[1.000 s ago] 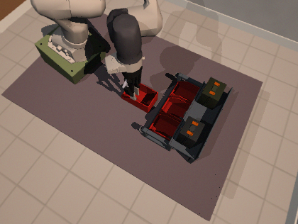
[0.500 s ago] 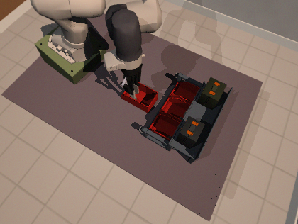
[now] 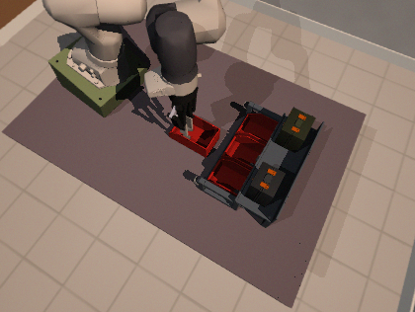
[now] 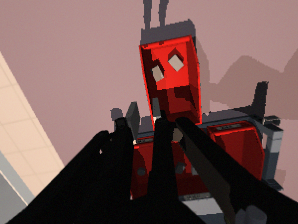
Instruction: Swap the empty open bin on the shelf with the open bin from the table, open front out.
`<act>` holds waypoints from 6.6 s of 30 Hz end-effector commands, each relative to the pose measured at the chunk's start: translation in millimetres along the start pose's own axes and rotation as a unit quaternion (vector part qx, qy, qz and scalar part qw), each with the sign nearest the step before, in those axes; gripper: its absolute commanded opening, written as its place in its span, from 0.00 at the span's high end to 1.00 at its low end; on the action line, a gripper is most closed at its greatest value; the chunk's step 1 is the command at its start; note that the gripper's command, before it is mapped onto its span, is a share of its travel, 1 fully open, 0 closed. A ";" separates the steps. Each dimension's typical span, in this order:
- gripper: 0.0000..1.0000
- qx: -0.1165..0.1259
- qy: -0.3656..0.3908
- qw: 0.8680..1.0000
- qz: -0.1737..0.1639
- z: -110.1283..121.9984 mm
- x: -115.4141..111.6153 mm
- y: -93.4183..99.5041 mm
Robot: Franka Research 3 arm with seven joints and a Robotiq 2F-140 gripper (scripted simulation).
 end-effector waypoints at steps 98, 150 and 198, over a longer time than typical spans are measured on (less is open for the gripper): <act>0.43 -0.001 -0.707 0.707 0.002 149.7 -167.6 -27.1; 0.43 -0.001 -0.707 0.707 0.002 150.1 -168.5 -93.5; 0.43 -0.001 -0.707 0.707 0.002 149.1 -169.7 -94.2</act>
Point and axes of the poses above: the point where the finger pads meet when closed, its own y axis back along the fingers, its own z axis across the jaws, x = y × z, the point moved 2 cm from there along y, back along the fingers, and after that the axes turned 12 degrees about y, right-handed, at the moved point
